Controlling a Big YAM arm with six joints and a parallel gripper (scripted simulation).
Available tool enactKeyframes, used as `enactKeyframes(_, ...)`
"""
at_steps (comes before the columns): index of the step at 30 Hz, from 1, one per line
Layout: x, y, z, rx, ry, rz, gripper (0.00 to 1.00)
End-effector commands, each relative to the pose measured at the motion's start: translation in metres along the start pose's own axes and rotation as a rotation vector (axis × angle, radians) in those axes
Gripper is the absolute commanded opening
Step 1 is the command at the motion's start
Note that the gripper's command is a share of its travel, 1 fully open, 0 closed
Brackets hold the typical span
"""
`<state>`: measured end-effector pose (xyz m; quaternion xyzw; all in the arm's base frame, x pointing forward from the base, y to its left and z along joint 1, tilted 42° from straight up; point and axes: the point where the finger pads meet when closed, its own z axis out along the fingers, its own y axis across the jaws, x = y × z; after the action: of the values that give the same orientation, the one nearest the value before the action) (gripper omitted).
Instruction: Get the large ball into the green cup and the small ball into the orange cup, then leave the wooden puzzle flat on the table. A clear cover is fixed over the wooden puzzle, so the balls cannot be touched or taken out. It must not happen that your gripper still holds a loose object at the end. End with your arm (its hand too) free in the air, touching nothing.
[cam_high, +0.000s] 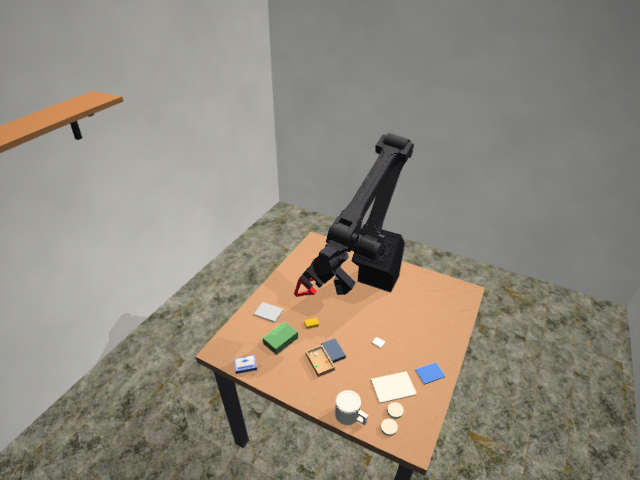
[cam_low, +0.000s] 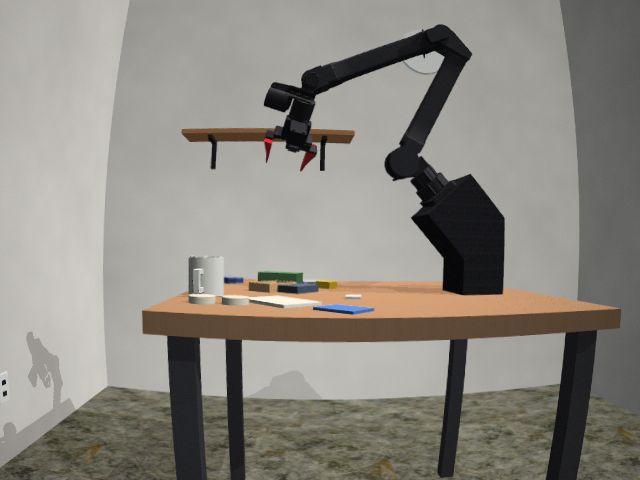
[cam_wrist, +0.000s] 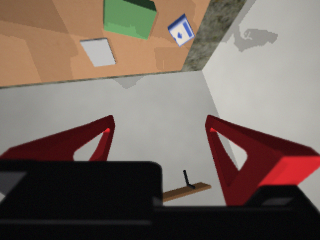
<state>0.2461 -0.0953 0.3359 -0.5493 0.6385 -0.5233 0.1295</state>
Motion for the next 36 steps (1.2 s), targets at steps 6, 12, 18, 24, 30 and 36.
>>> enactKeyframes(6, 0.002, -0.003, -0.002, 0.007, 0.002, 0.004, 1.00)
enactKeyframes(12, 0.002, -0.003, -0.002, 0.007, 0.002, 0.004, 1.00)
enactKeyframes(18, 0.009, -0.017, -0.010, 0.038, 0.006, 0.026, 1.00)
enactKeyframes(24, -0.017, -0.040, 0.017, 0.029, -0.087, 0.144, 1.00)
enactKeyframes(30, -0.111, -0.036, 0.101, -0.142, -0.334, 0.421, 1.00)
enactKeyframes(36, -0.173, -0.013, 0.146, -0.303, -0.466, 0.604, 1.00)
